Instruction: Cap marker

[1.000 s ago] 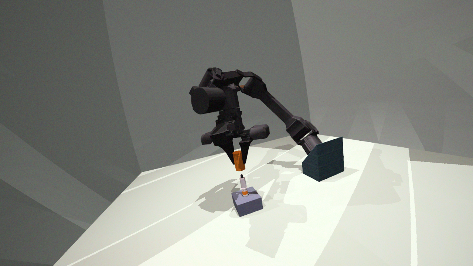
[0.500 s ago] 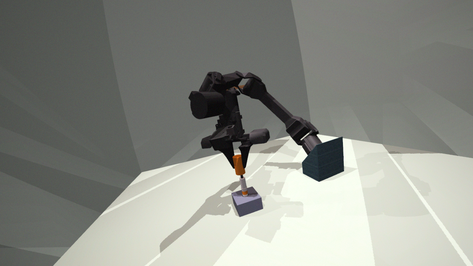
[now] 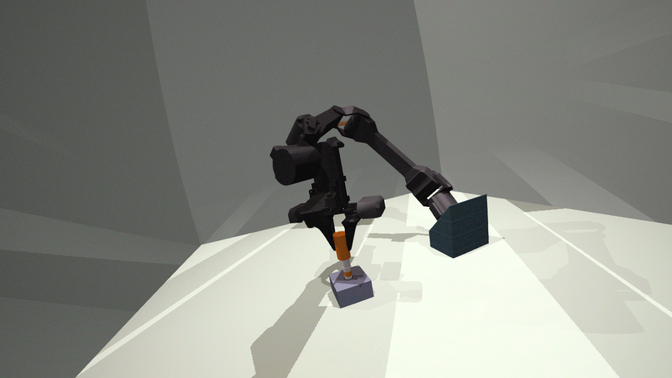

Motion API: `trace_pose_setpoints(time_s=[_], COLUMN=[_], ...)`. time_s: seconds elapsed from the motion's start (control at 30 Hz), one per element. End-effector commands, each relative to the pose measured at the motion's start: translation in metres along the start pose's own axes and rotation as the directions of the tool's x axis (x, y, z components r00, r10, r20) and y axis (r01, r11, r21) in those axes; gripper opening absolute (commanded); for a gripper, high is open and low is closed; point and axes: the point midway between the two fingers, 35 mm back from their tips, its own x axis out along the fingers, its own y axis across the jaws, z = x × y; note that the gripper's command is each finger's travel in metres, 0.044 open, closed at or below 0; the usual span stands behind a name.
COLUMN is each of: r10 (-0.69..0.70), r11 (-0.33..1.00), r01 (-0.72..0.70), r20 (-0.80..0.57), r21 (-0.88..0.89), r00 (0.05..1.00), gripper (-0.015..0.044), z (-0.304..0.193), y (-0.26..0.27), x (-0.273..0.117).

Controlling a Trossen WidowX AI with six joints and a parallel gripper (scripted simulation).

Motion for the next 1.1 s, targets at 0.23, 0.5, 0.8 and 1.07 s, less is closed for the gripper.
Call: trace_pose_setpoints(time_s=[0.23, 0.5, 0.8, 1.07], r10=[-0.003, -0.003, -0.003, 0.001], r11=[1.000, 1.000, 1.000, 1.000], r01=[0.003, 0.003, 0.003, -0.001], r20=[-0.005, -0.006, -0.006, -0.004], r21=[-0.003, -0.003, -0.003, 0.001], r00=[1.000, 1.000, 1.000, 1.000], gripper=[0.0000, 0.0000, 0.0000, 0.0210], z=[-0.002, -0.002, -0.002, -0.002], y=[0.000, 0.000, 0.000, 0.001], x=[0.018, 0.024, 0.024, 0.023])
